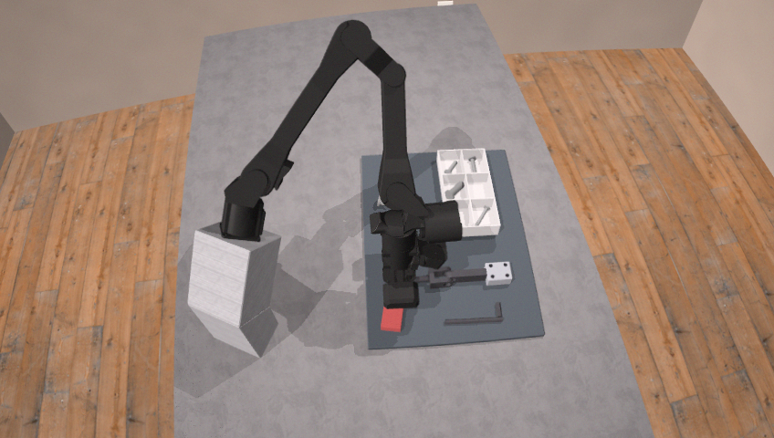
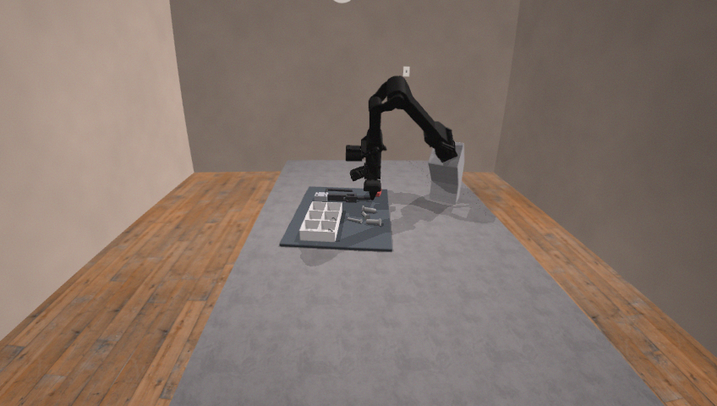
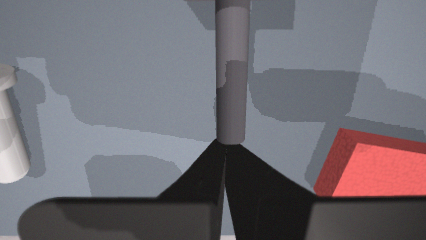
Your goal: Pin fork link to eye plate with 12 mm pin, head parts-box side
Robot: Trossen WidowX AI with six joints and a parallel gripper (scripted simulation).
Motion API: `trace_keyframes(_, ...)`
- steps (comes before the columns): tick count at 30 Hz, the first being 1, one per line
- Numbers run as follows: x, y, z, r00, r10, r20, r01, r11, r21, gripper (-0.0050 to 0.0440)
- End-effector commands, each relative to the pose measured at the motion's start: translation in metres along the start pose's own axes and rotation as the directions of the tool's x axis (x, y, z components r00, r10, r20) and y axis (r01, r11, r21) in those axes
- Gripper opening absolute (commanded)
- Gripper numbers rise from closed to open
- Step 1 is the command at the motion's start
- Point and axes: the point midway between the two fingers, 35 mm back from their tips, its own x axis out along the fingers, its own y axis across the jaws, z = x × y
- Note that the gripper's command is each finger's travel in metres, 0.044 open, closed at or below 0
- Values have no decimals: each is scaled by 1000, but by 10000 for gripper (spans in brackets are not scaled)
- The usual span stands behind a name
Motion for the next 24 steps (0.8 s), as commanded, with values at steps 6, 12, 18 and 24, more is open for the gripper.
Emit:
trace_keyframes(6, 0, 0, 7, 1000, 0, 7, 0, 1000, -3, 0)
trace_keyframes(12, 0, 0, 9, 1000, 0, 7, 0, 1000, -3, 0)
trace_keyframes(18, 1, 0, 11, 1000, 0, 7, 0, 1000, -3, 0)
trace_keyframes(24, 1, 0, 13, 1000, 0, 7, 0, 1000, -3, 0)
